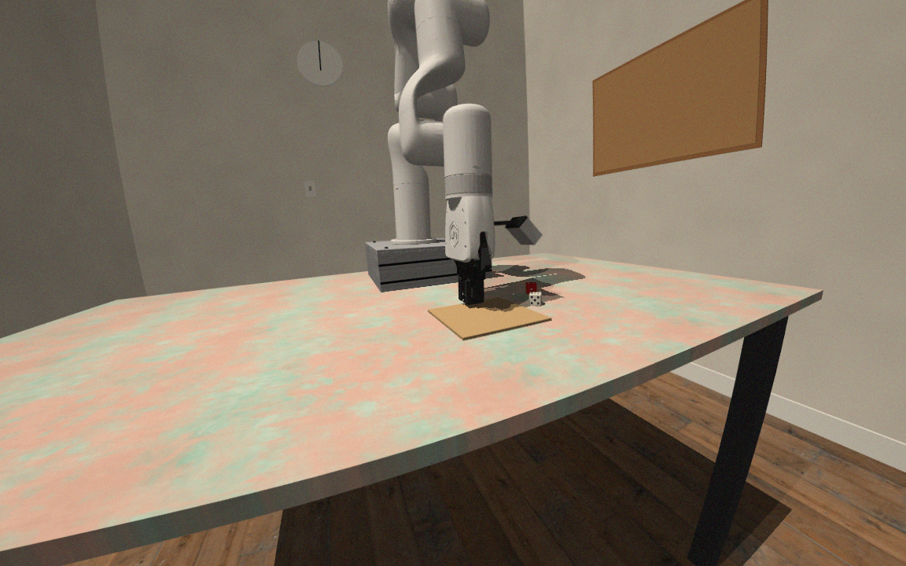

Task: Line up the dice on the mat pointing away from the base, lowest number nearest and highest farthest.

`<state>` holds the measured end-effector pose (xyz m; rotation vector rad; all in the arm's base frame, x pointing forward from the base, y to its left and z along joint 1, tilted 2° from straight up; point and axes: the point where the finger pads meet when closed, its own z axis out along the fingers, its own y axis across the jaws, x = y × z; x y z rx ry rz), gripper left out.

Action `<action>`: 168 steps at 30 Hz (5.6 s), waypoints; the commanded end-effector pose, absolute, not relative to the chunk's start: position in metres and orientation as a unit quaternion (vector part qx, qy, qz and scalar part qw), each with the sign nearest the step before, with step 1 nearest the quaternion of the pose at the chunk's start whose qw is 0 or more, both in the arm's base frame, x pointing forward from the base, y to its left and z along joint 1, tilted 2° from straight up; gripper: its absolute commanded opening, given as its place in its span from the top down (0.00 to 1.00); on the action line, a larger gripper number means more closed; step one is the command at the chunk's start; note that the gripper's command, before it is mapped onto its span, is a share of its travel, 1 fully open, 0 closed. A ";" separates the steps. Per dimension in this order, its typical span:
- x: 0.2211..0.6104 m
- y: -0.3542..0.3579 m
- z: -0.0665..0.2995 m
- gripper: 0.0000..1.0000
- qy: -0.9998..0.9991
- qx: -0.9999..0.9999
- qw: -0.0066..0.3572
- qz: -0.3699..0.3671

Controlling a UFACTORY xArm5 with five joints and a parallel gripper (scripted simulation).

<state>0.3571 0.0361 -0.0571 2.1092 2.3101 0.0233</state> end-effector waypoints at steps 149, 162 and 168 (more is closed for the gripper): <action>0.358 0.037 -0.061 0.85 0.739 0.674 0.008 0.009; 0.358 0.037 -0.061 0.85 0.739 0.674 0.008 0.009; 0.358 0.037 -0.061 0.81 0.739 0.674 0.008 0.009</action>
